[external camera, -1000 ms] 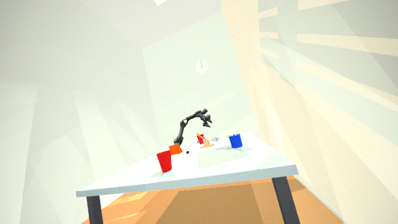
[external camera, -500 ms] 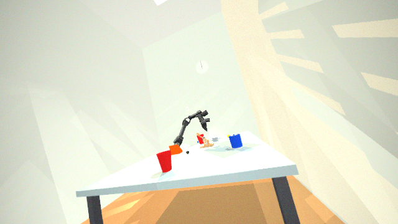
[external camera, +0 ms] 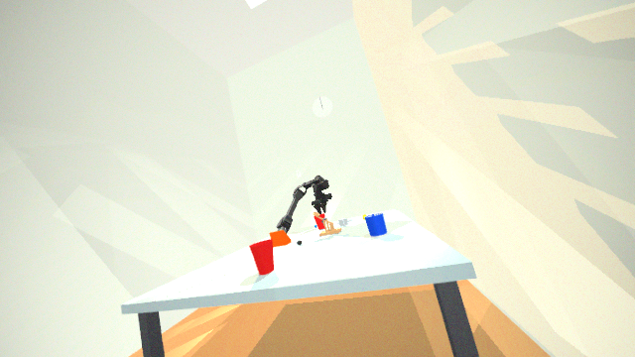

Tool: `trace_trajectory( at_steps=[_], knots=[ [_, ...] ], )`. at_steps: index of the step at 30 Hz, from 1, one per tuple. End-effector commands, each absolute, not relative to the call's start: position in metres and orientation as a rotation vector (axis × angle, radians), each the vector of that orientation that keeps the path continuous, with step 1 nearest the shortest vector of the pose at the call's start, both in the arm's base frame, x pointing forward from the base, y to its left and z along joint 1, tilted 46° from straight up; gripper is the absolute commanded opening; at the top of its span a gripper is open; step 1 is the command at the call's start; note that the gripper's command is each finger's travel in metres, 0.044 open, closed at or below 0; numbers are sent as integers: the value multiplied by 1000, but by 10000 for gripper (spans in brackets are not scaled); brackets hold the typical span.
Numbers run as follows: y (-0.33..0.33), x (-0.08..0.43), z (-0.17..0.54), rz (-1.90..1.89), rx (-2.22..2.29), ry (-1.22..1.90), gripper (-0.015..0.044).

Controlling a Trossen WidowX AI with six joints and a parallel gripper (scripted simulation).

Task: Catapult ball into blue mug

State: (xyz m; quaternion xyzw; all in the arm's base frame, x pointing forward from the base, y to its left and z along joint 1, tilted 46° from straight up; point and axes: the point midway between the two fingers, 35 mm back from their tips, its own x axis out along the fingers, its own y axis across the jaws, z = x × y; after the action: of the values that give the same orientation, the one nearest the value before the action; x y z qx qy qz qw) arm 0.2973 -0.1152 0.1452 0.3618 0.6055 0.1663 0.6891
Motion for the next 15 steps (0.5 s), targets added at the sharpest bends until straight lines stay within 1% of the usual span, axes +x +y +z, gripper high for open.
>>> trace_trajectory(
  at_steps=[1, 15],
  knots=[
    [-115, 296, 145, 379, 834, 1361, 414],
    [-115, 296, 145, 379, 834, 1361, 46]
  ],
)
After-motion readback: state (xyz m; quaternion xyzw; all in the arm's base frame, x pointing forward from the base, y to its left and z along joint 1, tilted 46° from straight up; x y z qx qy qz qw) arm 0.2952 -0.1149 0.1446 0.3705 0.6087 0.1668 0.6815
